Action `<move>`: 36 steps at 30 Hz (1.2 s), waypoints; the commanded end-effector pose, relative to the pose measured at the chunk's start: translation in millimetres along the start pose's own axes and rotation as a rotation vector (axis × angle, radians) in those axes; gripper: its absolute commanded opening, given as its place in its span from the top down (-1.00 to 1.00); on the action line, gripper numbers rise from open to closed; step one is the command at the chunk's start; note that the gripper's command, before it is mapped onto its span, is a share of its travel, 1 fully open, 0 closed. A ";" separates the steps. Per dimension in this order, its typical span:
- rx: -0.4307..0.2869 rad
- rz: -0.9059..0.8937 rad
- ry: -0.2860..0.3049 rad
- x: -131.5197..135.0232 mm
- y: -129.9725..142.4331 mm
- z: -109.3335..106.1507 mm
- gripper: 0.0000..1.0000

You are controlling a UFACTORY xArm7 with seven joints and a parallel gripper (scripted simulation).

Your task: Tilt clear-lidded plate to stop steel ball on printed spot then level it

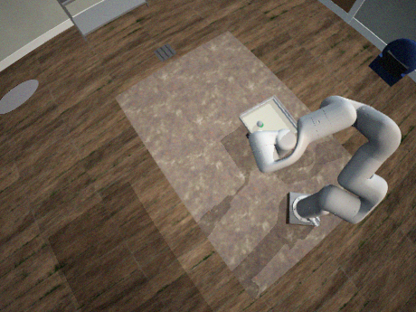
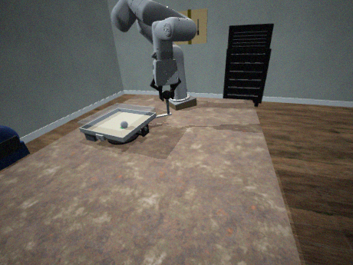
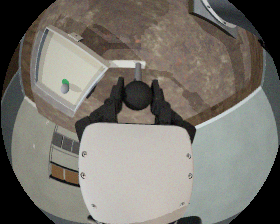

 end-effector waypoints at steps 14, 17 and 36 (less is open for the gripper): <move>-0.004 -0.001 -0.002 0.1 -1.5 0.0 1.00; -0.004 -0.001 -0.002 0.0 -1.7 -0.1 1.00; -0.004 -0.001 -0.002 -0.2 0.9 -1.0 1.00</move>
Point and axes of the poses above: the point where the finger pads meet when closed, its own z axis out along the fingers, its own x axis across the jaws, y = z × x, the point moved 4 cm from there along -z, back along the fingers, and after that the axes turned 2 degrees about z, right-handed, at the moved point
